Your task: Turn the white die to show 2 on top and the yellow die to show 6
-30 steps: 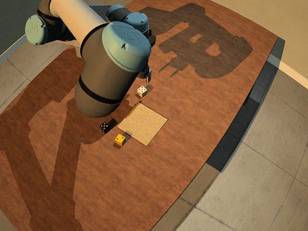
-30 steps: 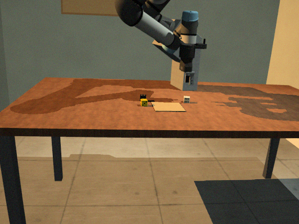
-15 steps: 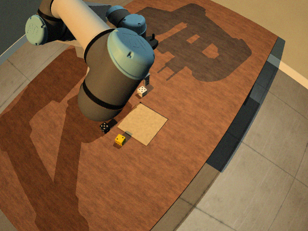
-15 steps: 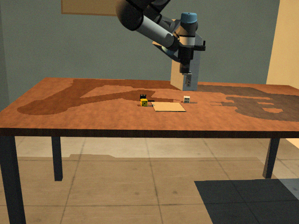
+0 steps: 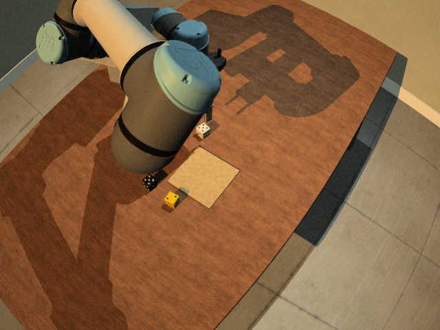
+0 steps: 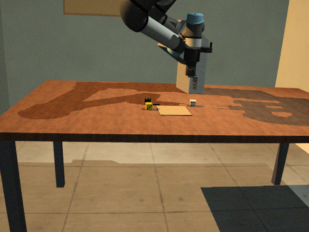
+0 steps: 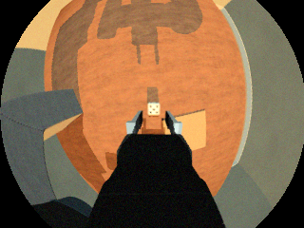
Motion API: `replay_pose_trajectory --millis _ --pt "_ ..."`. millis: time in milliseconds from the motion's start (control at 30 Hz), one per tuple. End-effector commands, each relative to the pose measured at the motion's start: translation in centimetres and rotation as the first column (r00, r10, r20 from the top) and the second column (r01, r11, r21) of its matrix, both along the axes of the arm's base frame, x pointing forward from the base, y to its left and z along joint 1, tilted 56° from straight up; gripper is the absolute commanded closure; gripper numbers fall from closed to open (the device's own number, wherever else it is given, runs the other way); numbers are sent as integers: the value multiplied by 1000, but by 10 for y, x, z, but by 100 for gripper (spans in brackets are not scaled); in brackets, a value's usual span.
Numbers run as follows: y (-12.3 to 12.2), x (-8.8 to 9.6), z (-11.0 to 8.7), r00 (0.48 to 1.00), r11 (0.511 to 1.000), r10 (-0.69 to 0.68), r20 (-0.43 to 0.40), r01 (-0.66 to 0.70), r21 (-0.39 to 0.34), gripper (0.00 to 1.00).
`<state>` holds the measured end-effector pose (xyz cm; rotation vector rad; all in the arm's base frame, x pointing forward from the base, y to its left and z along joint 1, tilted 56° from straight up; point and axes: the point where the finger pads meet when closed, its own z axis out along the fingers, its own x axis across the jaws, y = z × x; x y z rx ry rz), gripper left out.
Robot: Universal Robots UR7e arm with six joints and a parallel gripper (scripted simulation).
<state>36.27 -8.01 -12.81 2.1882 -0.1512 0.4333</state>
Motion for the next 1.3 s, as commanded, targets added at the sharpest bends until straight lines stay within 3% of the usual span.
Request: replay_pose_trajectory --millis 0,1267 --pt "0 0 0 1000 1000 1 1 -1 0 13" --pt "-5 2 -4 1000 1000 0 1 0 0 13"
